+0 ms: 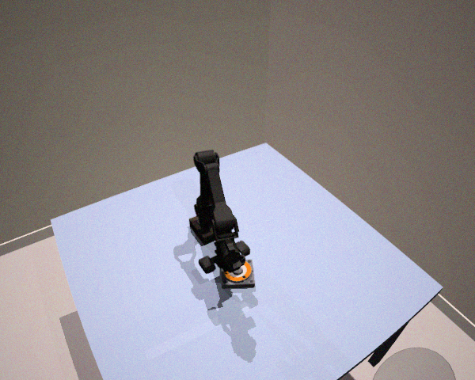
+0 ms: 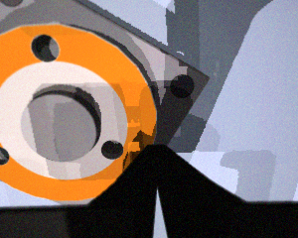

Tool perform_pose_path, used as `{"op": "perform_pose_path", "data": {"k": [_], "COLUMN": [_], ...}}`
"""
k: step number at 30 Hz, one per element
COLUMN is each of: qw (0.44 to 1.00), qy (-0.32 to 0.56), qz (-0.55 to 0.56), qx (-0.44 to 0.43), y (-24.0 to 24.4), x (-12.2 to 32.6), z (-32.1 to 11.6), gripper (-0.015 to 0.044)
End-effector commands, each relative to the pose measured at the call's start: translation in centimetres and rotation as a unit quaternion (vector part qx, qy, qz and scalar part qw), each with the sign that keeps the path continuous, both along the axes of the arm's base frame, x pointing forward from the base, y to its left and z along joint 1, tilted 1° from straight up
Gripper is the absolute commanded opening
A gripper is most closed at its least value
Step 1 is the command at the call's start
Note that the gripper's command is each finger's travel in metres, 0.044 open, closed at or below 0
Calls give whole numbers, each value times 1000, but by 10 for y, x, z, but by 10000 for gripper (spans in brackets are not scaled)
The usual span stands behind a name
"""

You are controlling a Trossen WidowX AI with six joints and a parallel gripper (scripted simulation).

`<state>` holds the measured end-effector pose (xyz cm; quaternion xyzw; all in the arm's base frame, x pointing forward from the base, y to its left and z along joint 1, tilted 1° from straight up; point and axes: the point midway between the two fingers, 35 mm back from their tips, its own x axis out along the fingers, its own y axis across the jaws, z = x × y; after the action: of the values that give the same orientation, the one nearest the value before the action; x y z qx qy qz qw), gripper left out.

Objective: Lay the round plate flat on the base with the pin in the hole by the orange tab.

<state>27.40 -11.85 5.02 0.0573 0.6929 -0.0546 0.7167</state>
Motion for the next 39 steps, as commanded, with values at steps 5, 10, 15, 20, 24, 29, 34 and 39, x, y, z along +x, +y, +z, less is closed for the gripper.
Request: {"op": "perform_pose_path", "data": {"k": [5, 10, 15, 20, 24, 29, 34, 39], "qw": [1000, 1000, 1000, 1000, 1000, 1000, 1000, 1000], "qy": [8, 8, 8, 8, 9, 9, 9, 9], "qz": [2, 2, 2, 2, 2, 2, 2, 2], "qx": [0, 0, 0, 0, 0, 0, 0, 0], "y": [1, 3, 5, 8, 10, 11, 12, 13], "x": [-4, -8, -14, -19, -21, -23, -25, -25], "z": [-17, -17, -18, -18, -18, -18, -18, -18], "gripper": [0, 0, 0, 0, 0, 0, 0, 0]}}
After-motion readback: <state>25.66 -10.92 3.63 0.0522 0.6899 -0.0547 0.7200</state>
